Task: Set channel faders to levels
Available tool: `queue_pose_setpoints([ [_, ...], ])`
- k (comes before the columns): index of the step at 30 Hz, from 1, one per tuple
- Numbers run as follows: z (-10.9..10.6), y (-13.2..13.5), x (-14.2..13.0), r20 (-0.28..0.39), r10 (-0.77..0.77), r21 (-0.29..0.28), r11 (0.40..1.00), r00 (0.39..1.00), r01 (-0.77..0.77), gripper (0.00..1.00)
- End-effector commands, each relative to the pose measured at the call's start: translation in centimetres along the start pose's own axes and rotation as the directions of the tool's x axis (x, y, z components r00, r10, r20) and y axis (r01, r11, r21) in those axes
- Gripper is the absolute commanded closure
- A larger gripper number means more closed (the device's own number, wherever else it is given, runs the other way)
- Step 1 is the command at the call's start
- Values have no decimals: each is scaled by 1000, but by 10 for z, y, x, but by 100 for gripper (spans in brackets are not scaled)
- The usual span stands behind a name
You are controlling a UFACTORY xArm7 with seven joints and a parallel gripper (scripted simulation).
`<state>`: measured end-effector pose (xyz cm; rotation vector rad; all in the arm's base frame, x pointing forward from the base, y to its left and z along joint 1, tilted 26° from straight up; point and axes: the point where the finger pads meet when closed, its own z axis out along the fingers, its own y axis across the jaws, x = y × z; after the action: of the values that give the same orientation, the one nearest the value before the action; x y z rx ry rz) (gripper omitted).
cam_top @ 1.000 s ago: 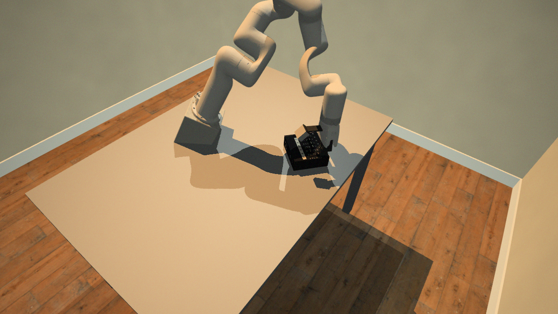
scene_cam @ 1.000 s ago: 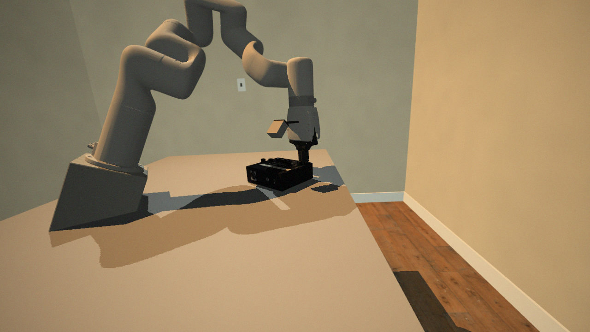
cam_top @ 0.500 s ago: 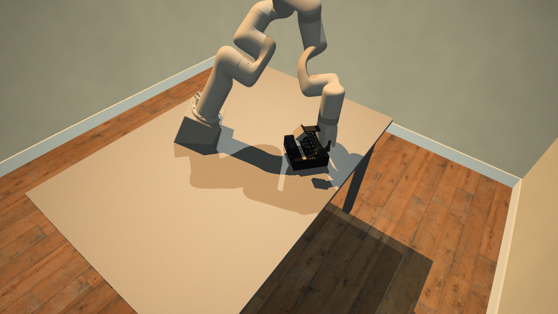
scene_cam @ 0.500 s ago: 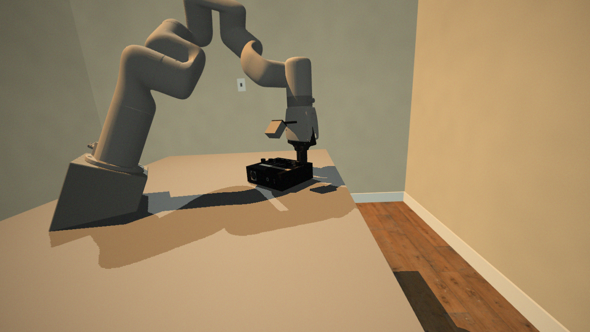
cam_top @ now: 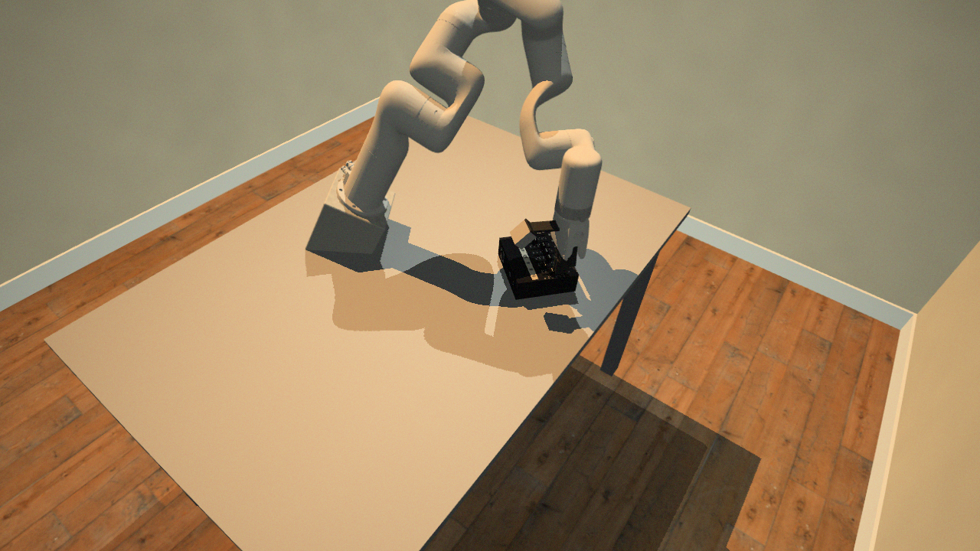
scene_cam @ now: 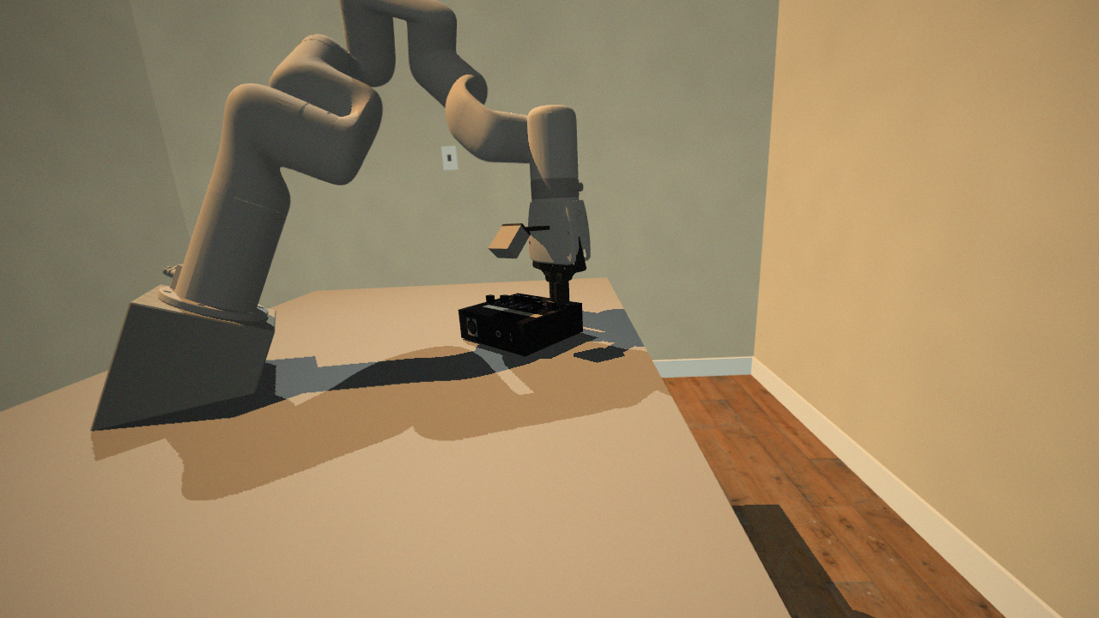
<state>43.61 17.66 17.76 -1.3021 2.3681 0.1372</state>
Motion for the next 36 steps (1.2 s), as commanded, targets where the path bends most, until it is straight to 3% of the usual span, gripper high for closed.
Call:
queue_pose_setpoints([
  [1, -1, -1, 1, 2, 1, 2, 1000, 1000, -1, 100],
  [36, -1, -1, 13, 2, 1, 2, 1000, 1000, -1, 100],
])
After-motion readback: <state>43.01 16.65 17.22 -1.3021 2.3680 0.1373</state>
